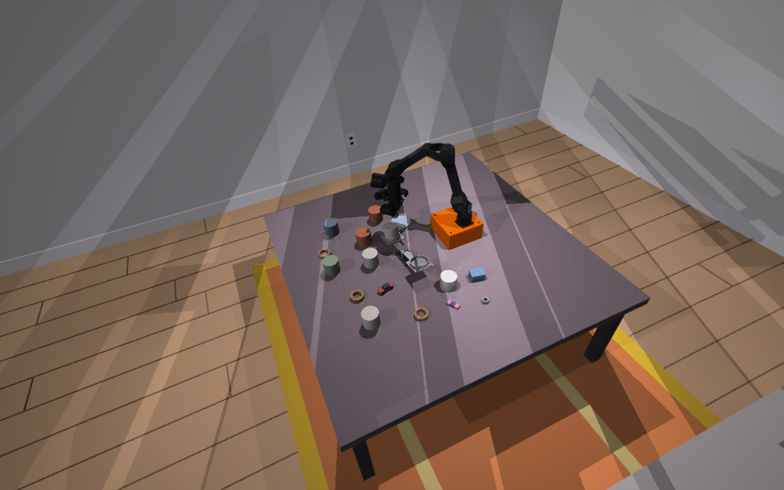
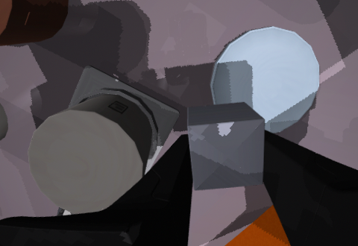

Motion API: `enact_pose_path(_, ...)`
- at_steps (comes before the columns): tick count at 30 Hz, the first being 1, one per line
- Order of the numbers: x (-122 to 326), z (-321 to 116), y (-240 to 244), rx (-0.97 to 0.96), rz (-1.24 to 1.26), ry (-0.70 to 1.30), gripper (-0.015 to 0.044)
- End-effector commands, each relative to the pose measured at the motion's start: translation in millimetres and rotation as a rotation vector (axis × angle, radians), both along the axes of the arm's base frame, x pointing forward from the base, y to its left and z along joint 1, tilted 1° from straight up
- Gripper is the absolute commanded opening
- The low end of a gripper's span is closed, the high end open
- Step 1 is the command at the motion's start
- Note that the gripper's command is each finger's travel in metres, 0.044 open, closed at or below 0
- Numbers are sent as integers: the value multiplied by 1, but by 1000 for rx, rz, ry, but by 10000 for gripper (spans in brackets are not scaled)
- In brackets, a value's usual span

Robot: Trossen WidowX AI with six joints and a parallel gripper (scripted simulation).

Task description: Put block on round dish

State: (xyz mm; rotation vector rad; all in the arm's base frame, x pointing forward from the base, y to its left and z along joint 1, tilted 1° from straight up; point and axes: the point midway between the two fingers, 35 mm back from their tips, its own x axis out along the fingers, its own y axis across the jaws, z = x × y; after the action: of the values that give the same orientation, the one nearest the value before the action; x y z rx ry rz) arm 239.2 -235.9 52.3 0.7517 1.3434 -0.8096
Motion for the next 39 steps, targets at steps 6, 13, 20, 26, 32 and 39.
enact_pose_path(6,-28,-13,-19,18,-7,21,0)
enact_pose_path(13,-46,-19,-31,29,-15,29,0)
enact_pose_path(20,-46,-31,-32,29,-15,29,0)
enact_pose_path(26,-46,-58,-33,29,-15,30,0)
enact_pose_path(32,-46,-61,-33,29,-15,30,0)
enact_pose_path(39,-46,-66,-33,29,-15,30,0)
